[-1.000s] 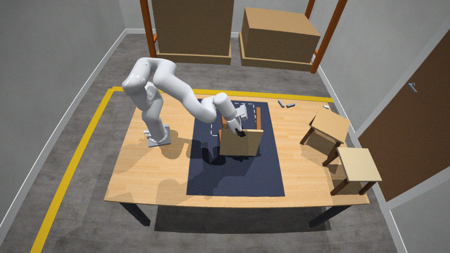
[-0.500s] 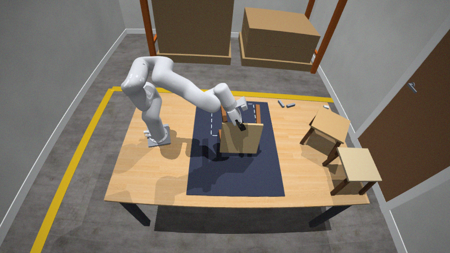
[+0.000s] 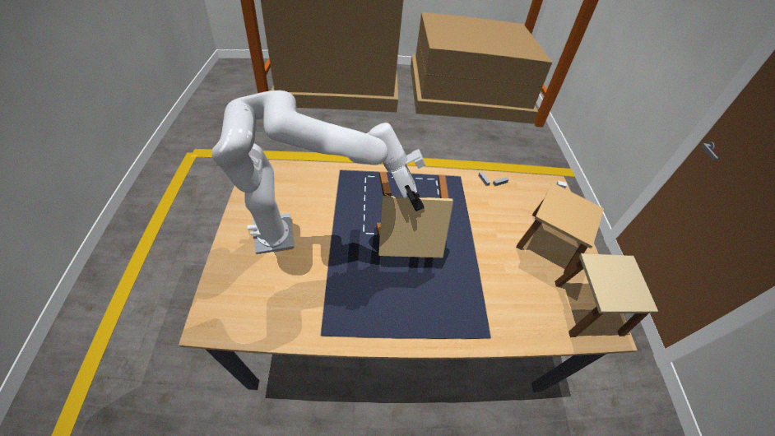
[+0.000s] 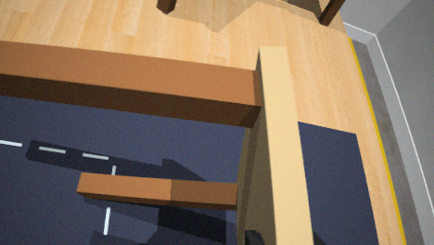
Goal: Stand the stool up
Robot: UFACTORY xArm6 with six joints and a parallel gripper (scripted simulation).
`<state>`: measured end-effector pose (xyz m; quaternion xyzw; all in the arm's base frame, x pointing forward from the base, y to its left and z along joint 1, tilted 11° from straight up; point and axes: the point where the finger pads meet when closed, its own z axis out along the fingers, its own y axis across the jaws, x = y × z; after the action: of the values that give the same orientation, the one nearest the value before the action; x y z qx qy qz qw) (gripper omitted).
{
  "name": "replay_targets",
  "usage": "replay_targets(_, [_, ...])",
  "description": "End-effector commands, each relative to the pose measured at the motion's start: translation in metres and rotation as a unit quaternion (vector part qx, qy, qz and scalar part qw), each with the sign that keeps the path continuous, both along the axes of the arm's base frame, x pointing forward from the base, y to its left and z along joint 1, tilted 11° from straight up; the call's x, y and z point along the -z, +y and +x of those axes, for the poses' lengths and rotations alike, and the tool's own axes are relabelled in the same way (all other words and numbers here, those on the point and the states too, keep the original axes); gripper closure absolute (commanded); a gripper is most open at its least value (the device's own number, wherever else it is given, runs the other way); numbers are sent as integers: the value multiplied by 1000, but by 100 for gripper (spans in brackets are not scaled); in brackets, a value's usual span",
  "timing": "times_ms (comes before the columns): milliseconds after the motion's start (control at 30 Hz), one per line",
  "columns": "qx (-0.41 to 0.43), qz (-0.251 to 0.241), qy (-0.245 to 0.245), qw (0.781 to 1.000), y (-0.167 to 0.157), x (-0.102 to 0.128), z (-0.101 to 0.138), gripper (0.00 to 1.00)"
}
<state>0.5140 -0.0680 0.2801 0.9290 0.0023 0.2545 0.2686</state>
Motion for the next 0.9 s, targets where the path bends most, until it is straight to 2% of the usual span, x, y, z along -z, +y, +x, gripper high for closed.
replay_targets(0, [7,-46,6,999,26,-4,4,79])
replay_targets(200, [9,-92,12,996,53,-5,7,79])
replay_targets(267, [9,-92,12,996,53,-5,7,79])
replay_targets(767, [14,-209,27,978,121,3,17,79])
replay_targets(867, [14,-216,28,976,126,4,18,79])
